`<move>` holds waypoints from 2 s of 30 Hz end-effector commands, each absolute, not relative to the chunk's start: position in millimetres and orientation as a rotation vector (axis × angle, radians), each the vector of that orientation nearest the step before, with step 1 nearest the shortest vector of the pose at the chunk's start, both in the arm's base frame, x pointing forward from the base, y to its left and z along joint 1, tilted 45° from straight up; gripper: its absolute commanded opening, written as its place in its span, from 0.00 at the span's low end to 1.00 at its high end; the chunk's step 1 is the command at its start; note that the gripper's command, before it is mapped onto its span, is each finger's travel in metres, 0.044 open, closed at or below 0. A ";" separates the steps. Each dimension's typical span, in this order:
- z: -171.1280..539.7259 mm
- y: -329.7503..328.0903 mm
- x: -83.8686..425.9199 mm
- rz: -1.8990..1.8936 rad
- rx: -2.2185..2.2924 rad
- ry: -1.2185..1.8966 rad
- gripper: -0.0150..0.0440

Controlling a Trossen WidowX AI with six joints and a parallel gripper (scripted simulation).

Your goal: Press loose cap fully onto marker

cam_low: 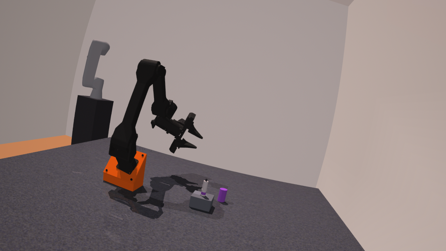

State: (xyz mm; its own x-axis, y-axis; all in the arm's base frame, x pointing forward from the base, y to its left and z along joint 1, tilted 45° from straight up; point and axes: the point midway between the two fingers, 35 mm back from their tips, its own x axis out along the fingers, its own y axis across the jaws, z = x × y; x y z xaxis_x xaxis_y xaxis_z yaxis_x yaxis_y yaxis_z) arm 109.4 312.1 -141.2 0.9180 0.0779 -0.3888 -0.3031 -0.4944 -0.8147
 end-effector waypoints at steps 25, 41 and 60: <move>-62.3 224.8 295.0 -0.757 -0.145 0.996 0.66; -30.0 186.4 318.3 -1.148 0.221 0.915 0.66; -68.4 151.1 324.4 -1.149 0.221 0.913 0.66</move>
